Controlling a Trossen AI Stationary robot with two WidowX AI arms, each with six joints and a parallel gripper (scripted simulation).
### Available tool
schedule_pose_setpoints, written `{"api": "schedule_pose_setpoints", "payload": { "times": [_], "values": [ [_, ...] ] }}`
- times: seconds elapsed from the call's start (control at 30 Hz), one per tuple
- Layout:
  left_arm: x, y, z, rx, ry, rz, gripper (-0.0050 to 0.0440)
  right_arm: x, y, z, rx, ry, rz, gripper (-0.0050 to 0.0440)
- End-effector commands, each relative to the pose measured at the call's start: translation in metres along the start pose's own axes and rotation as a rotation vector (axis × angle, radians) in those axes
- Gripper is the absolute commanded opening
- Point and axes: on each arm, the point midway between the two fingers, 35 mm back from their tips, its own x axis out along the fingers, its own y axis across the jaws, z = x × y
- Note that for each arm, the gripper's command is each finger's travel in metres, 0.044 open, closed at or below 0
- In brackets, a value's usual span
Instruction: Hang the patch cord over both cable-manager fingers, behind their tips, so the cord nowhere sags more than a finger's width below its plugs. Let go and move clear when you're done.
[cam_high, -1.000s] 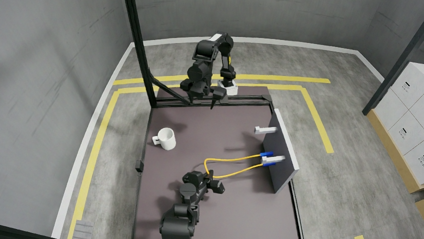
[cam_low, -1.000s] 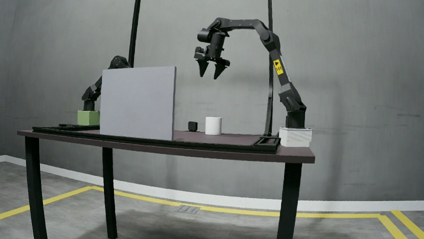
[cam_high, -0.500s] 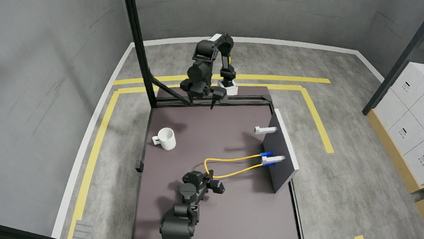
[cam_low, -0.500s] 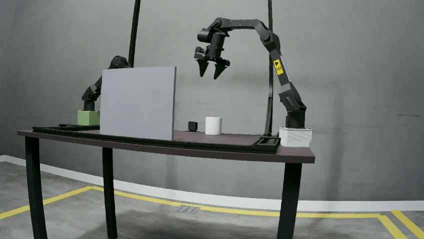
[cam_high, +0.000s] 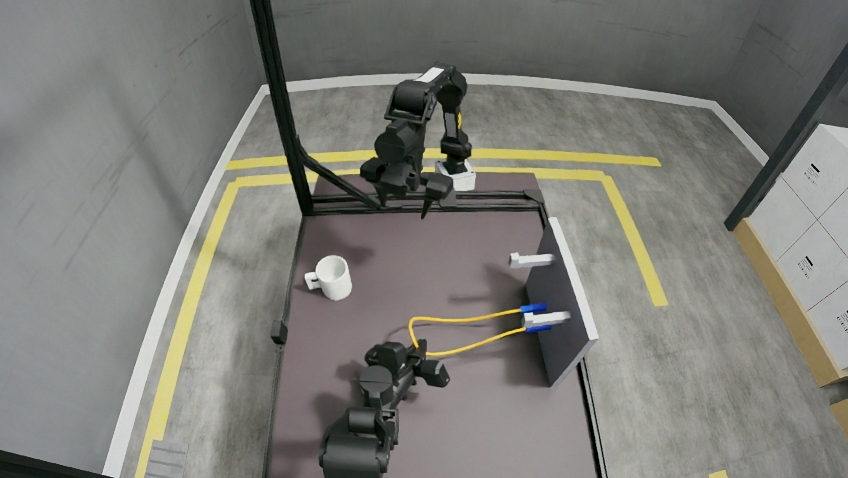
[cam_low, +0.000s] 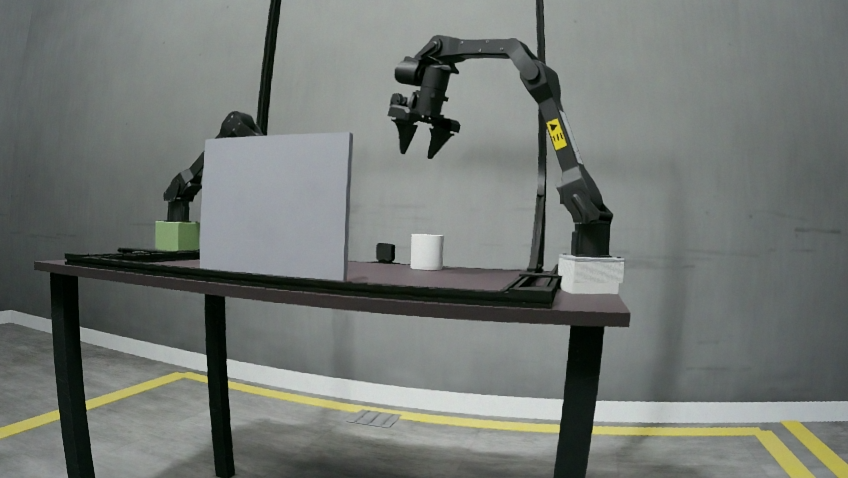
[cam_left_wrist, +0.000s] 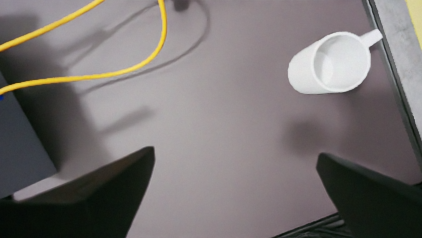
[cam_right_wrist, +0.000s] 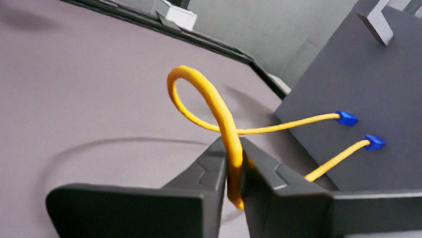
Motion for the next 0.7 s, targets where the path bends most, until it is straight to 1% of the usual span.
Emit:
{"api": "schedule_pose_setpoints", "payload": {
  "times": [0.0, 0.2, 0.67],
  "values": [
    [-0.0085, -0.0011, -0.0017, 0.001, -0.017, -0.002, 0.044, 0.0047, -0.0058, 0.0158, 0.016, -0.031, -0.015, 0.0025],
    [-0.0085, -0.0011, -0.0017, 0.001, -0.017, -0.002, 0.044, 0.0034, -0.0054, 0.0138, 0.013, -0.025, -0.012, 0.0025],
    [-0.0085, -0.0011, -0.0017, 0.001, -0.017, -0.002, 0.044, 0.006, -0.0073, 0.0192, 0.023, -0.034, -0.015, 0.0025]
  ]
}}
